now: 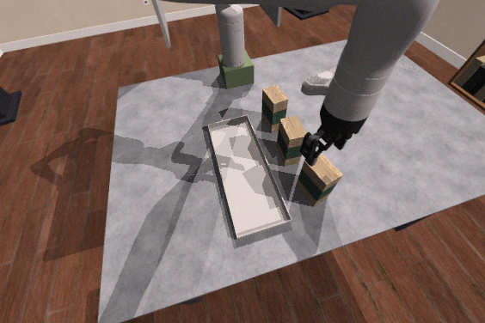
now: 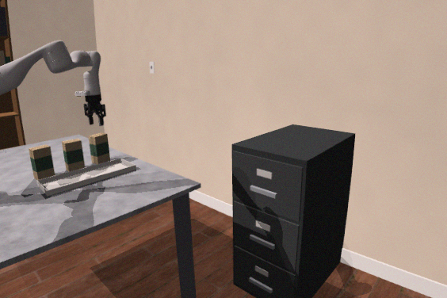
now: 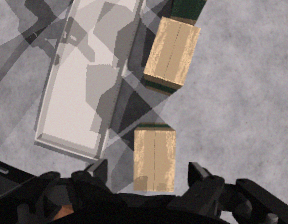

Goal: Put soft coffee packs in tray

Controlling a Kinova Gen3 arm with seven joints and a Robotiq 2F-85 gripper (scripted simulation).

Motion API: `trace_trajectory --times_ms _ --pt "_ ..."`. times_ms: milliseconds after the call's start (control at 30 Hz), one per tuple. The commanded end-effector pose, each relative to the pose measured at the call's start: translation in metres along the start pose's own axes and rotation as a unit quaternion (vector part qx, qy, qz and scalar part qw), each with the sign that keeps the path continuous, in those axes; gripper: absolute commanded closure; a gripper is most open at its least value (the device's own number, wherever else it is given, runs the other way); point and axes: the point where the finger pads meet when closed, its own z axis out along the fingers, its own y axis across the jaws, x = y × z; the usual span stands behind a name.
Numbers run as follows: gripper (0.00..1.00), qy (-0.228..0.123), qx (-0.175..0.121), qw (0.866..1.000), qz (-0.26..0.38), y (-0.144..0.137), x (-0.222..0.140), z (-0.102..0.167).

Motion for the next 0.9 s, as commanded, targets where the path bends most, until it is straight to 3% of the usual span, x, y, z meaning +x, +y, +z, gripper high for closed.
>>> trace_trajectory --times_ms 0,433,700,867 --pt "0.15 0.002 -0.003 1.000 -0.005 0.008 -0.006 0.002" --pt "0.15 0.002 -0.003 1.000 -0.005 0.008 -0.007 0.004" --pt "0.15 0.002 -0.003 1.000 -0.005 0.008 -0.007 0.035" --pt "0.15 0.002 -0.003 1.000 -0.005 0.008 -0.007 0.040"
